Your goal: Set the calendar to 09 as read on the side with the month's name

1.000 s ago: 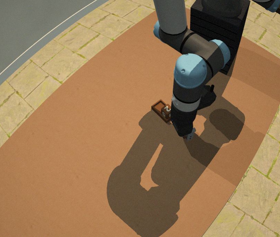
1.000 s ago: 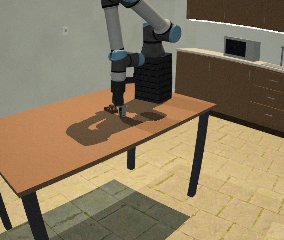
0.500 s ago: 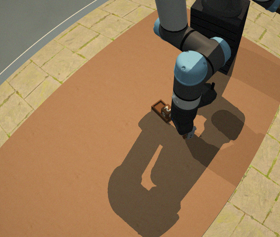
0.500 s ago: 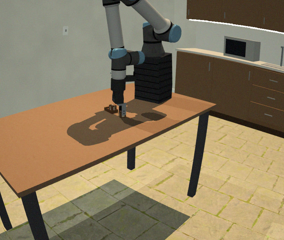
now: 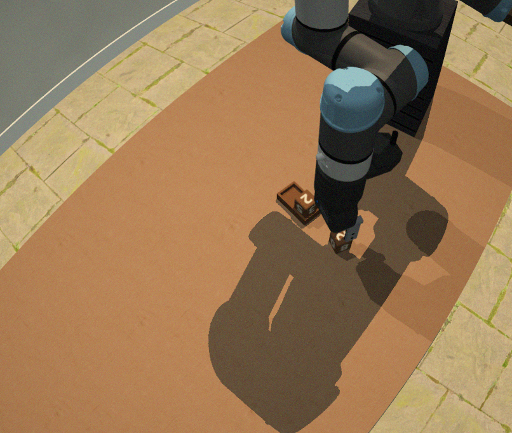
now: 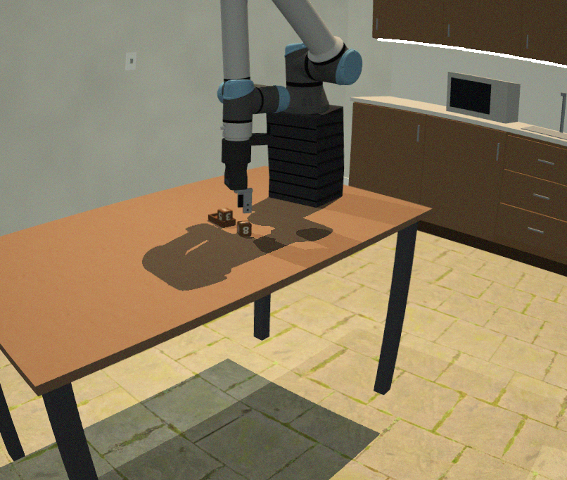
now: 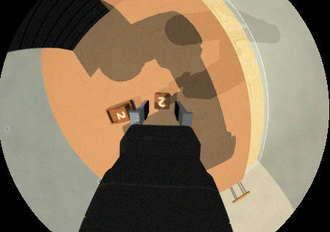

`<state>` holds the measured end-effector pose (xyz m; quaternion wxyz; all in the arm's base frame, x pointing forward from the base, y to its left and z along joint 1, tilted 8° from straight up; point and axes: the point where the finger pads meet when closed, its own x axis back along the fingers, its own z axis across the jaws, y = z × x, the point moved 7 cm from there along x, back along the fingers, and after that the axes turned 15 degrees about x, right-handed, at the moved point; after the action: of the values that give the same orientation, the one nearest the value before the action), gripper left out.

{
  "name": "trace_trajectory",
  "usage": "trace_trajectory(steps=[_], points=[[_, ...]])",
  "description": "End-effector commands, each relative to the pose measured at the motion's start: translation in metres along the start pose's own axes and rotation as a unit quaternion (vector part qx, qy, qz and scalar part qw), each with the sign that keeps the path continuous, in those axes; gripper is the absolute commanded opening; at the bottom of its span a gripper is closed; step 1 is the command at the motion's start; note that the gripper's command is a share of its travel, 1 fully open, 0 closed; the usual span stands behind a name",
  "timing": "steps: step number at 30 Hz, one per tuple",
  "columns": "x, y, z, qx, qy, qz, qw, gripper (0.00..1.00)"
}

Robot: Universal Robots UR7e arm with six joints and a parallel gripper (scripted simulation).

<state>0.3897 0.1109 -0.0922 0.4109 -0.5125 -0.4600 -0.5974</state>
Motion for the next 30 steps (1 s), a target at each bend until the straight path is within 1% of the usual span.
trace_trajectory(steps=[1, 4, 6, 10, 17, 18, 30], points=[[0.015, 0.0, 0.0, 0.0, 0.0, -0.001, 1.0, 0.9], [0.023, 0.0, 0.0, 0.0, 0.0, -0.001, 1.0, 0.9], [0.023, 0.0, 0.0, 0.0, 0.0, -0.001, 1.0, 0.9], [0.031, 0.0, 0.0, 0.0, 0.0, -0.001, 1.0, 0.9], [0.034, 0.0, 0.0, 0.0, 0.0, -0.001, 1.0, 0.9], [0.034, 0.0, 0.0, 0.0, 0.0, -0.001, 1.0, 1.0], [0.034, 0.0, 0.0, 0.0, 0.0, -0.001, 1.0, 1.0]])
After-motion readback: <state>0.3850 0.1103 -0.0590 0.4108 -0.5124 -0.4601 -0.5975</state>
